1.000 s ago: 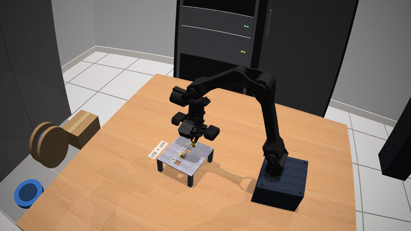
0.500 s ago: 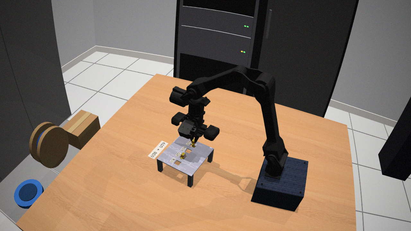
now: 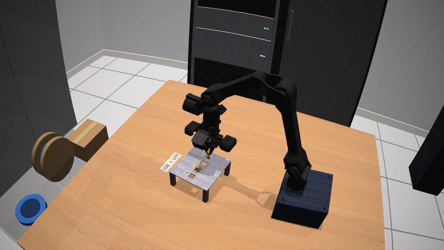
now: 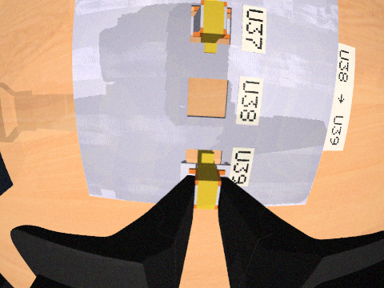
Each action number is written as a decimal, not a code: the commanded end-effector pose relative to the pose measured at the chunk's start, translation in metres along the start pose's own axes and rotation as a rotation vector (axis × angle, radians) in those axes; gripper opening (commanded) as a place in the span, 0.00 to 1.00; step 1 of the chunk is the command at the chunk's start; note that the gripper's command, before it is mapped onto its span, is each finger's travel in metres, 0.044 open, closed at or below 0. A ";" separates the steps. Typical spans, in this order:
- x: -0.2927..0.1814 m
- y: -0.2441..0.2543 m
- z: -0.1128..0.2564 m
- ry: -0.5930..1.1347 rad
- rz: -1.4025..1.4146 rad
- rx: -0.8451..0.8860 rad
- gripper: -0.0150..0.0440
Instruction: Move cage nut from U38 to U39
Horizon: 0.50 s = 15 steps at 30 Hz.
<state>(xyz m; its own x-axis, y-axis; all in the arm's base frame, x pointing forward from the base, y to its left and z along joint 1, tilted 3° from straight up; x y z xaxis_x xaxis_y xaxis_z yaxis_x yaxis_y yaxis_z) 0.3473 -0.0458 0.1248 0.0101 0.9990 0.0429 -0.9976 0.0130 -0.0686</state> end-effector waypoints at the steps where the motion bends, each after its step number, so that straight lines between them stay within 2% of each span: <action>1: 0.000 0.000 -0.002 -0.001 0.001 0.007 0.31; 15: 0.000 -0.002 -0.002 -0.001 0.001 0.007 0.31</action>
<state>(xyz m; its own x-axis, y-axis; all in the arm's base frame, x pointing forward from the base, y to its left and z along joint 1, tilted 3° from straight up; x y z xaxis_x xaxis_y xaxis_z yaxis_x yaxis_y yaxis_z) 0.3493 -0.0461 0.1248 0.0100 0.9990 0.0428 -0.9976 0.0129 -0.0687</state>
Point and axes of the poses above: the point midway between the two fingers, 35 mm back from their tips, its own z axis back along the fingers, its own y axis across the jaws, x = y × z, the point moved 8 cm from there along z, back along the fingers, and after that the axes turned 7 degrees about z, right-handed, at the moved point
